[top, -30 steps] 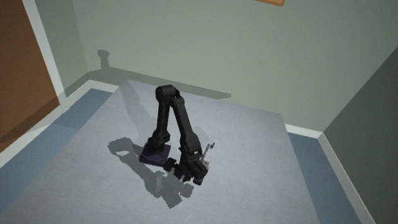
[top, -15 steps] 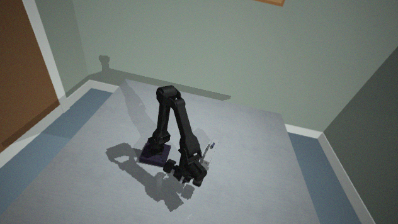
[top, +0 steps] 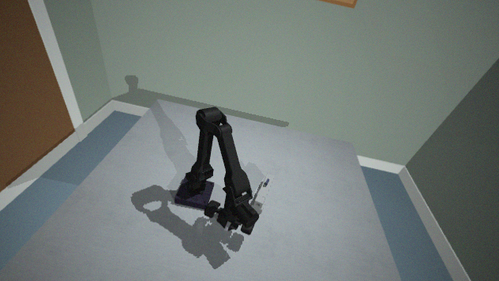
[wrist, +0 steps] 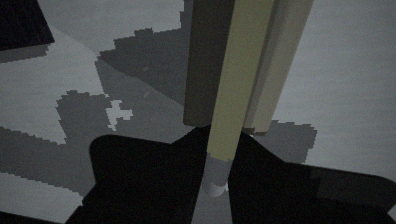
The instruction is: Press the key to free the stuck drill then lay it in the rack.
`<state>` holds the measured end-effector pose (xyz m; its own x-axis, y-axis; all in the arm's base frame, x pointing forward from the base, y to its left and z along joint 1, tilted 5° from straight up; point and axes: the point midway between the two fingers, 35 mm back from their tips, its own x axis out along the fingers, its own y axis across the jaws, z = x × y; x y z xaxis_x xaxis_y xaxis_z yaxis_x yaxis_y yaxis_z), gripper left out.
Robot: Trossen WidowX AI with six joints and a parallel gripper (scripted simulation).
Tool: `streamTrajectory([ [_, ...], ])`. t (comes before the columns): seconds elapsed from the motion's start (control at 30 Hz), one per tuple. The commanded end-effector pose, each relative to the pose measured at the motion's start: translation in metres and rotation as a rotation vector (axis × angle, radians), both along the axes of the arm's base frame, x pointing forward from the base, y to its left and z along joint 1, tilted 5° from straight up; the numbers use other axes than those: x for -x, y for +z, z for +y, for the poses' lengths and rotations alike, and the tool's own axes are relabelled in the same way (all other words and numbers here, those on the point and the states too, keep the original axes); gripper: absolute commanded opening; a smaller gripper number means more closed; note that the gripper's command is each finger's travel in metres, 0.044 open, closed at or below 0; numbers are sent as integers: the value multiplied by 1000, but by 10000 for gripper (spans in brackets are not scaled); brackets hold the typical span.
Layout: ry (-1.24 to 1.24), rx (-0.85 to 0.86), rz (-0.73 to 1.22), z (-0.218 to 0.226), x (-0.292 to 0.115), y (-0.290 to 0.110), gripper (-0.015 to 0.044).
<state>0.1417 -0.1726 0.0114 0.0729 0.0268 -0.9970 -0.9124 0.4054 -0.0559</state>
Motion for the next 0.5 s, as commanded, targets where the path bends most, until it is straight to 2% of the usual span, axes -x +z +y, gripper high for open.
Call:
streamTrajectory([
  [0.0,1,-15,3,4,-1,-6,0],
  [0.17,1,-15,3,4,-1,-5,0],
  [0.47,-3,1,2,0,0,0,236],
])
